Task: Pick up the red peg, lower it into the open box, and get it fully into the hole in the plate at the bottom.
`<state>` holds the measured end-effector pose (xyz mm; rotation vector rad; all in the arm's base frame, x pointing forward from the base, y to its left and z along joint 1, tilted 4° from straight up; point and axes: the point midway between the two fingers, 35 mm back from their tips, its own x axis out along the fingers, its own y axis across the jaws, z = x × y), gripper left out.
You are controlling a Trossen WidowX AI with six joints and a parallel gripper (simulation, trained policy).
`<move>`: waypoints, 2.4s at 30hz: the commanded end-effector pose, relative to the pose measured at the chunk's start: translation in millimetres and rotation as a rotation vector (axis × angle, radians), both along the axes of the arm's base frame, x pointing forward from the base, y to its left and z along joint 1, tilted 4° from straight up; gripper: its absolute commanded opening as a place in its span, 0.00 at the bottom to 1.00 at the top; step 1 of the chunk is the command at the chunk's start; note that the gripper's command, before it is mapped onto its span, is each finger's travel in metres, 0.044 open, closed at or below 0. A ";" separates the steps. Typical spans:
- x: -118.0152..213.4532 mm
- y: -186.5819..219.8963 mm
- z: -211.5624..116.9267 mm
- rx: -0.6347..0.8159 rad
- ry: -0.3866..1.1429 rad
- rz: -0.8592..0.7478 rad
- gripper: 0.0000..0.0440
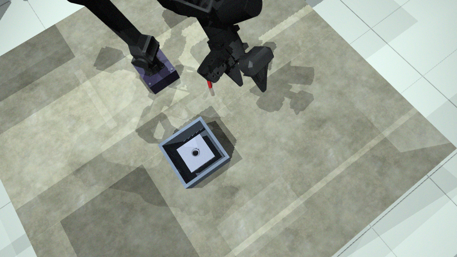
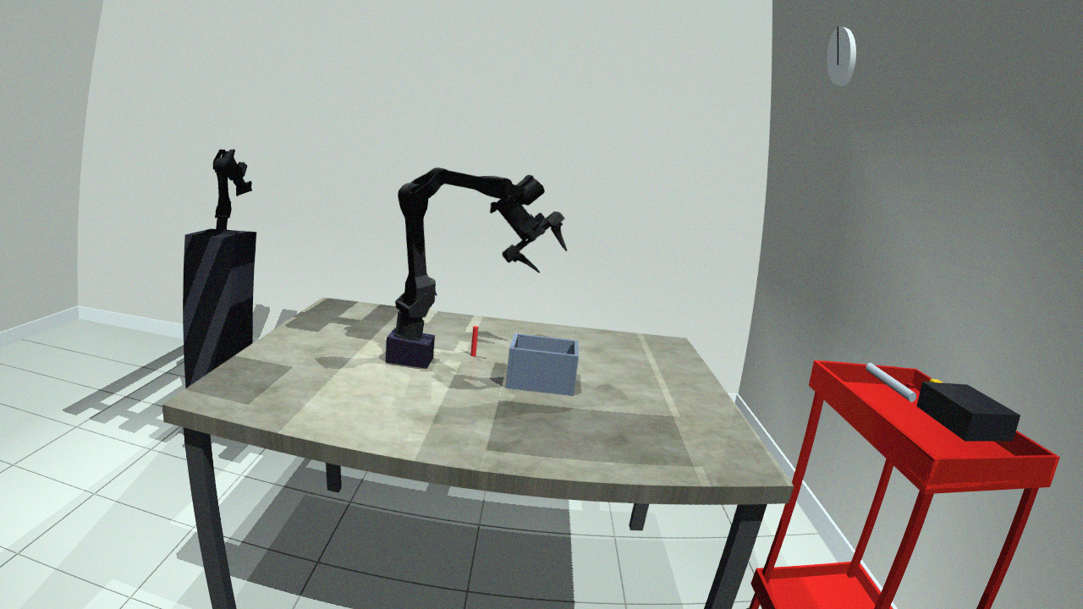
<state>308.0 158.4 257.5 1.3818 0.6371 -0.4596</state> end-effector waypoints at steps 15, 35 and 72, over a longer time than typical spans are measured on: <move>-60.9 -24.9 -116.3 -0.256 0.512 0.170 1.00; -110.4 -35.8 -206.2 -0.295 0.774 0.237 1.00; -119.4 -44.0 -214.2 -0.286 0.763 0.377 0.00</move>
